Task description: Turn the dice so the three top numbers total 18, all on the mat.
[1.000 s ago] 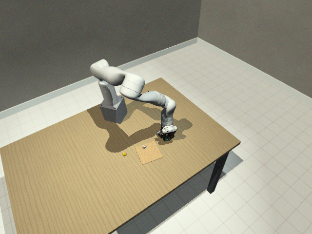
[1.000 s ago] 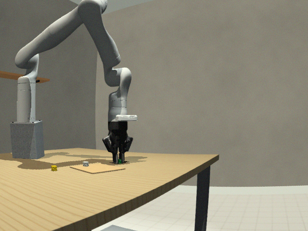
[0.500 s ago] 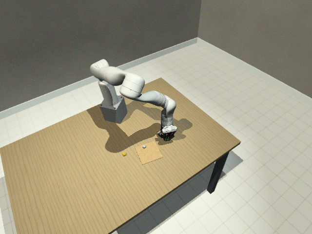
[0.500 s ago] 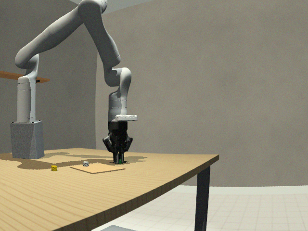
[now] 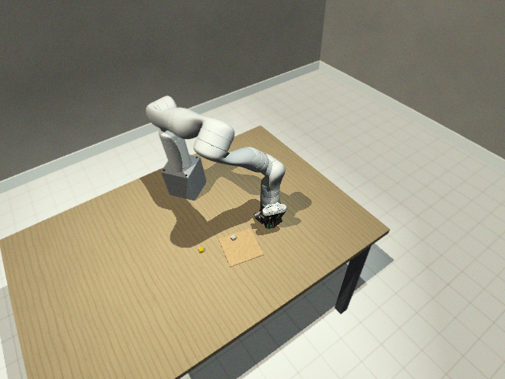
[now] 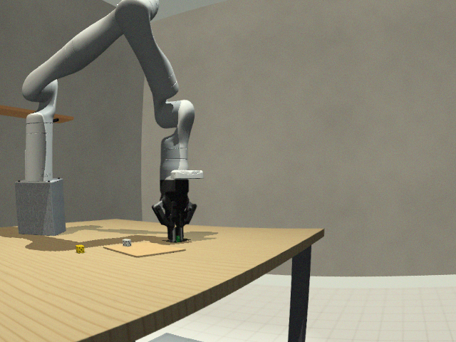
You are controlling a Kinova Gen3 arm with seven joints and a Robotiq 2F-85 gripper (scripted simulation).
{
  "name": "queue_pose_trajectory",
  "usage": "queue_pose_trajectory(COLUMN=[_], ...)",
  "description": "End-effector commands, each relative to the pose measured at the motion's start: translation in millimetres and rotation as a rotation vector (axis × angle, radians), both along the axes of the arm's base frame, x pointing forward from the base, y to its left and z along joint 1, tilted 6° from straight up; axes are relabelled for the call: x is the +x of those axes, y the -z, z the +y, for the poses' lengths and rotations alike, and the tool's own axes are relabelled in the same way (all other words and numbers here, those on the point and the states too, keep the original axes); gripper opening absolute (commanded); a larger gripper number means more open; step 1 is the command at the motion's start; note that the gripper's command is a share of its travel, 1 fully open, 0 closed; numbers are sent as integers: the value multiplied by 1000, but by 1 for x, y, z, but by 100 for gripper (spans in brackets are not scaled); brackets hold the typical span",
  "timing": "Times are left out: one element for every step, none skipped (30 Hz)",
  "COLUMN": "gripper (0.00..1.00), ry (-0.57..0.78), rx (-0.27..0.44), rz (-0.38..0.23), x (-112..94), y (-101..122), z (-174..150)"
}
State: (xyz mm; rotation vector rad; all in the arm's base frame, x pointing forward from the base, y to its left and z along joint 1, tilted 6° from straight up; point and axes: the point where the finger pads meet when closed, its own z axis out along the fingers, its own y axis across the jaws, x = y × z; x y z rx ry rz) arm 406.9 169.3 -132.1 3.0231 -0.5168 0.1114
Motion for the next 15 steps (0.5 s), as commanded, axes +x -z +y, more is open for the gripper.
queue_pose_trajectory(gripper=[11, 11, 11, 11, 11, 11, 11, 11, 11, 11, 11, 11, 11, 11, 11], ry=[0, 0, 0, 0, 0, 0, 0, 0, 0, 0, 0, 0, 0, 0, 0], rx=[0, 0, 0, 0, 0, 0, 0, 0, 0, 0, 0, 0, 0, 0, 0], rz=[-1, -1, -1, -1, -1, -1, -1, -1, -1, -1, -1, -1, -1, -1, -1], x=[1, 1, 1, 0, 0, 0, 0, 0, 0, 0, -1, -1, -2, -2, -3], y=[-1, -1, -1, -2, -4, -7, -11, -16, -16, -16, -22, -29, -36, -44, -51], z=[0, 0, 0, 0, 1, 1, 1, 2, 2, 2, 2, 3, 3, 4, 5])
